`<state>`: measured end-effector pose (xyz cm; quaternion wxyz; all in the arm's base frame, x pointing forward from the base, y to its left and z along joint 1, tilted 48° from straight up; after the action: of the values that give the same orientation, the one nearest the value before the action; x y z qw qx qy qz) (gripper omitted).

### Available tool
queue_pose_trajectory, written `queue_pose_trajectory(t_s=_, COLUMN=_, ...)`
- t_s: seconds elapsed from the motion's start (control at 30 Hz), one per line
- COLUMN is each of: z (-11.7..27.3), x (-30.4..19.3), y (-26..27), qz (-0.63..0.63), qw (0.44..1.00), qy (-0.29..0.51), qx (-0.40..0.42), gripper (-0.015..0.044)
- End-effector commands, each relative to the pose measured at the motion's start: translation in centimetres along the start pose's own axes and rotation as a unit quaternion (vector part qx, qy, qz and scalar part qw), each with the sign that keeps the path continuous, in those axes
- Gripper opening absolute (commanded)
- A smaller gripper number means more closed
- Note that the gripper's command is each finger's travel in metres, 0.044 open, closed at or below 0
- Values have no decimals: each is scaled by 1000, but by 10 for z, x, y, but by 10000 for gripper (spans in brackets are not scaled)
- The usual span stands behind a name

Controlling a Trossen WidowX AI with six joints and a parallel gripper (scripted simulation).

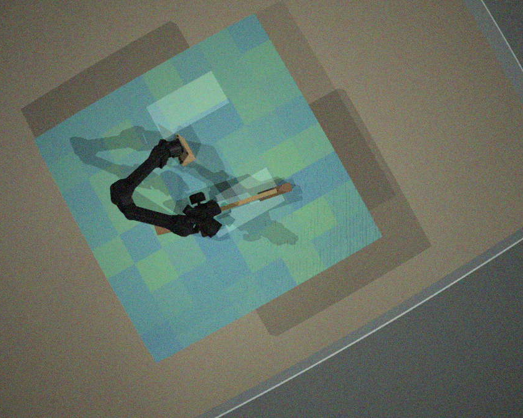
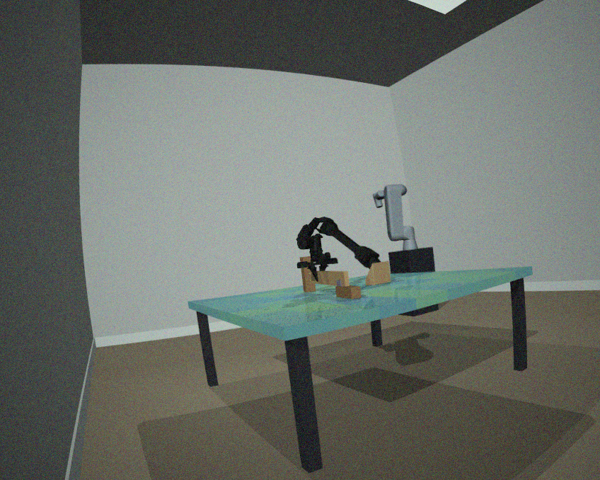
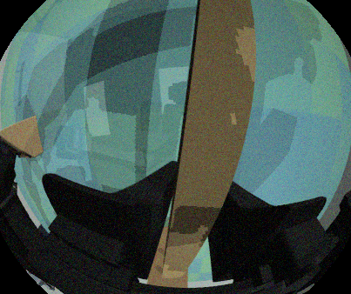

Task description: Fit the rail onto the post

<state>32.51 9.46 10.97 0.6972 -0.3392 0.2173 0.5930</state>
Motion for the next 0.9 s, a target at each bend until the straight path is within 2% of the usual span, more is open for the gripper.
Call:
queue_pose_trajectory(t_s=0.0, z=1, x=-2, y=0, qz=2, qw=1000, qy=0, qx=-1, gripper=0)
queue_pose_trajectory(t_s=0.87, z=0, x=-10, y=-1, qz=2, qw=1000, qy=0, qx=-1, gripper=0)
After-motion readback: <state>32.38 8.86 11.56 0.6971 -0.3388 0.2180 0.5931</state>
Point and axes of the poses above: the point midway between the two fingers, 35 mm back from their tips, its own z axis back along the fingers, its own y axis across the jaws, x = y × z, the point moved 9 cm from there along z, back along the fingers, and after that the axes turned 4 degrees about -z, right-handed, at the moved point
